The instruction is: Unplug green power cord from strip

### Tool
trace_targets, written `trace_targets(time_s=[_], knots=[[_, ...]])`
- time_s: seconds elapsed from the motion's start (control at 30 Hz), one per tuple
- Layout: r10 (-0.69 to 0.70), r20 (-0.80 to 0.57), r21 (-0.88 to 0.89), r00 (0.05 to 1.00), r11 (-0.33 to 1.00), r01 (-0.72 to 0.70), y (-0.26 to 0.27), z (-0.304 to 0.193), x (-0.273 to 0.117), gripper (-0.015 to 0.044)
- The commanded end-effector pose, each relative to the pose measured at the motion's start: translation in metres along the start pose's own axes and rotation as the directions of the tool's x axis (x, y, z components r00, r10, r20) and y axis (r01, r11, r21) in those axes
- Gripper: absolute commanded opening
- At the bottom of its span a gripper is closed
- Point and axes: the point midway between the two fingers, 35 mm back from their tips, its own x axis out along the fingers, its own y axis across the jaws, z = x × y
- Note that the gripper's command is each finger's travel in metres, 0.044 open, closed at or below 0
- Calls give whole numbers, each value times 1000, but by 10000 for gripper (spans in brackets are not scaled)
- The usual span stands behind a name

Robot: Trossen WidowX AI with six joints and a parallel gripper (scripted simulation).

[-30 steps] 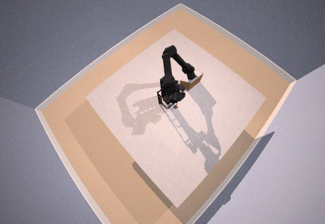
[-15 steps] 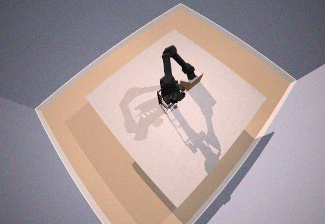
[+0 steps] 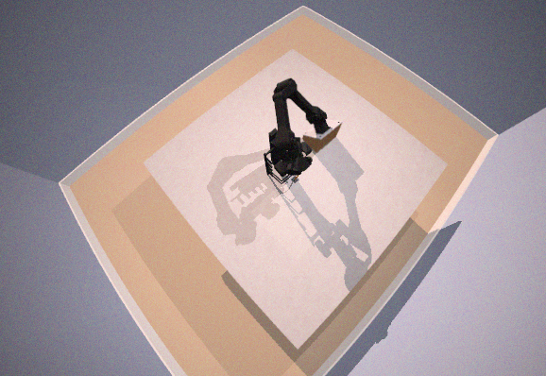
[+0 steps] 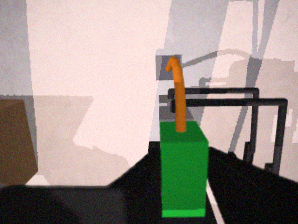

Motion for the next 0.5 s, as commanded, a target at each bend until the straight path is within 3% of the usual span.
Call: trace_targets(time_s=[0.0, 0.47], knots=[[-10, 55, 0, 998, 1000, 10, -1, 24, -8, 0], [-11, 56, -2, 998, 1000, 11, 0, 47, -13, 0]])
